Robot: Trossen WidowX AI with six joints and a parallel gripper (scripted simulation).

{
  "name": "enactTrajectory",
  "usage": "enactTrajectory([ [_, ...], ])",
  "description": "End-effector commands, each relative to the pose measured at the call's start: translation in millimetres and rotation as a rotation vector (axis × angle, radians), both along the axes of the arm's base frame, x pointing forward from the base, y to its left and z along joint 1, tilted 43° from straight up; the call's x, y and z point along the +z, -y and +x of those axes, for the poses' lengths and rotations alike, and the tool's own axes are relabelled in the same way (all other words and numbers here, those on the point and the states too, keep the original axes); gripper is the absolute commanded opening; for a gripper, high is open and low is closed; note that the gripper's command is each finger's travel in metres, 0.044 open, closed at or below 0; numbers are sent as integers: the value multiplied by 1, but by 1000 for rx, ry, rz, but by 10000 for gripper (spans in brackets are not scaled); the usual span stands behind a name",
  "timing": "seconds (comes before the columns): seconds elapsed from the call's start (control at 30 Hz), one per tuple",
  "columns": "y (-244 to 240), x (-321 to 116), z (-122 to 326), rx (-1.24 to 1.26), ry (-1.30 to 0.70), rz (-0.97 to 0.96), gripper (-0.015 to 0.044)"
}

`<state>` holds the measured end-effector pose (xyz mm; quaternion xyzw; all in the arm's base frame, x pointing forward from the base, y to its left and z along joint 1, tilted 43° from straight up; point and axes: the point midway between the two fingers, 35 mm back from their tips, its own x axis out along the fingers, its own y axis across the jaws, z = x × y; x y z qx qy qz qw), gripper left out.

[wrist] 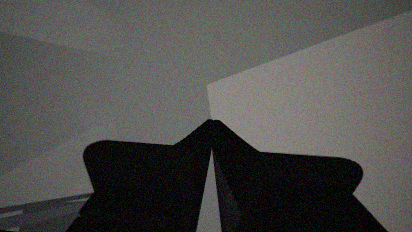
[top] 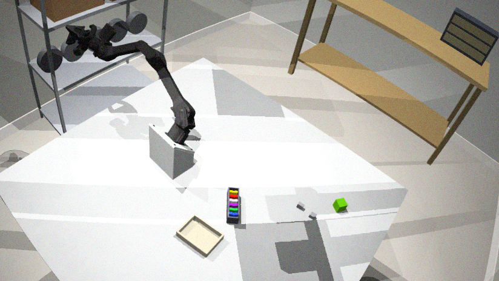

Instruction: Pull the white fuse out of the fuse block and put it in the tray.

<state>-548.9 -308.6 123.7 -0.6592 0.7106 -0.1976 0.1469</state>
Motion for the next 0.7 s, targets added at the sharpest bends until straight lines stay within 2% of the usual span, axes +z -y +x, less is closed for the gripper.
enactTrajectory([
  [0.0,1,0,1,1,4,0,26],
  [0.07,12,0,6,13,38,0,73],
  [0.23,69,-3,42,75,221,10,73],
  [0.37,95,-5,63,89,302,16,73],
  [0.67,197,-20,182,262,878,160,73],
])
